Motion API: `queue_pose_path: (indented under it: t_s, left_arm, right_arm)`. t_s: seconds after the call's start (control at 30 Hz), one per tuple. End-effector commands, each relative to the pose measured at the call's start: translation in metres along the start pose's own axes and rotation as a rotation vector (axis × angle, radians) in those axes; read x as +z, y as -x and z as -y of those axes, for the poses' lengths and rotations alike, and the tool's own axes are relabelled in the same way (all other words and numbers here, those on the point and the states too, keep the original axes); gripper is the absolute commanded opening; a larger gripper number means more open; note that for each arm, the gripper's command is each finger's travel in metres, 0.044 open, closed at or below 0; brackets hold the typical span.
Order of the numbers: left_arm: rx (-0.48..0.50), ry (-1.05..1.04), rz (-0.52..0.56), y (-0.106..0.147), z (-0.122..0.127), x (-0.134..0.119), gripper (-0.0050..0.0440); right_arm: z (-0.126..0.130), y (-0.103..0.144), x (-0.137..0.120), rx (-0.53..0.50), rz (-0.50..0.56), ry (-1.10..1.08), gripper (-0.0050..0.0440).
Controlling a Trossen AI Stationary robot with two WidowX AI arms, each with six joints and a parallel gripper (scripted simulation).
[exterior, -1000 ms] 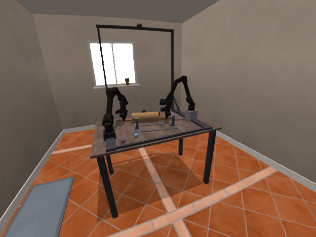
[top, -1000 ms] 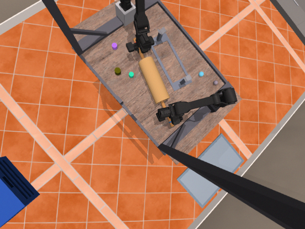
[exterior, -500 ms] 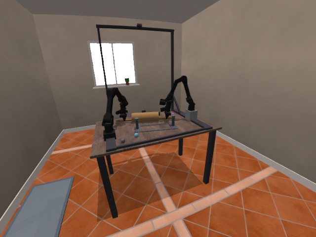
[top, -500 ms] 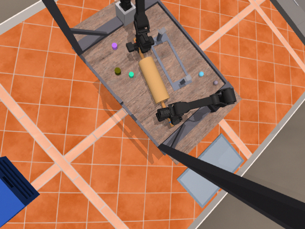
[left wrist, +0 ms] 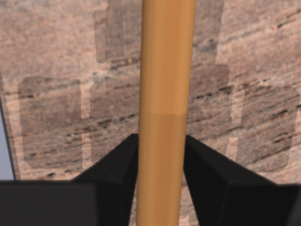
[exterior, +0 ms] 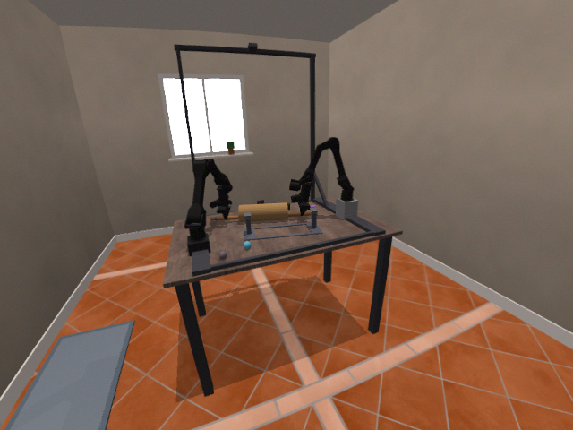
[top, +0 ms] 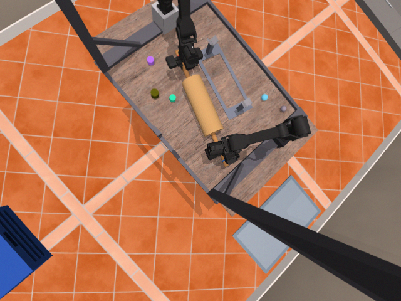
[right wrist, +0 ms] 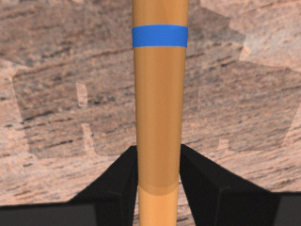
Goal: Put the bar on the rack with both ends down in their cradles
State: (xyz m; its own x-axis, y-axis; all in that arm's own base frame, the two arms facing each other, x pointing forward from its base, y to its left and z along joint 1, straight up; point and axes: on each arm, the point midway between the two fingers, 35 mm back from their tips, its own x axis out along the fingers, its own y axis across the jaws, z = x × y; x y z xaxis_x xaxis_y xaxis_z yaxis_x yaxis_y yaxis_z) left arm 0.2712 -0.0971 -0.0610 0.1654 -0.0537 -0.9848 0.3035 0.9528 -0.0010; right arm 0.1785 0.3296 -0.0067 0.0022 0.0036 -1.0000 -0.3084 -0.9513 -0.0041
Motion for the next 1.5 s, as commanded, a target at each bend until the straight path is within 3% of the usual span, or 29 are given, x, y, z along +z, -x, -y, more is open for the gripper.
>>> queue_pose_path:
  t_s: [0.0,0.17,0.23,0.9,1.0,1.47]
  left_arm:
    - [0.004,0.007,0.017,0.002,-0.001,0.004,0.0050]
    - [0.003,0.007,0.038,0.009,-0.001,0.011,0.0050]
    - [0.003,0.007,0.039,0.011,-0.001,0.012,0.0050]
    - [-0.001,0.005,0.040,0.042,0.000,0.016,0.0050]
    - [-0.002,0.005,0.036,0.036,0.000,0.015,0.0050]
    - [-0.005,0.005,0.048,0.092,0.001,0.025,0.0050]
  right_arm:
    - [-0.004,-0.004,0.002,0.016,0.006,0.007,0.0050]
    - [-0.003,-0.001,0.002,0.013,0.005,0.007,0.0050]
    - [0.007,0.017,0.000,-0.039,-0.005,0.007,0.0050]
    - [0.008,0.051,0.000,-0.053,-0.006,0.006,0.0050]
    - [0.008,0.045,0.000,-0.048,-0.005,0.005,0.0050]
    - [0.008,0.103,0.001,-0.065,-0.005,0.008,0.0050]
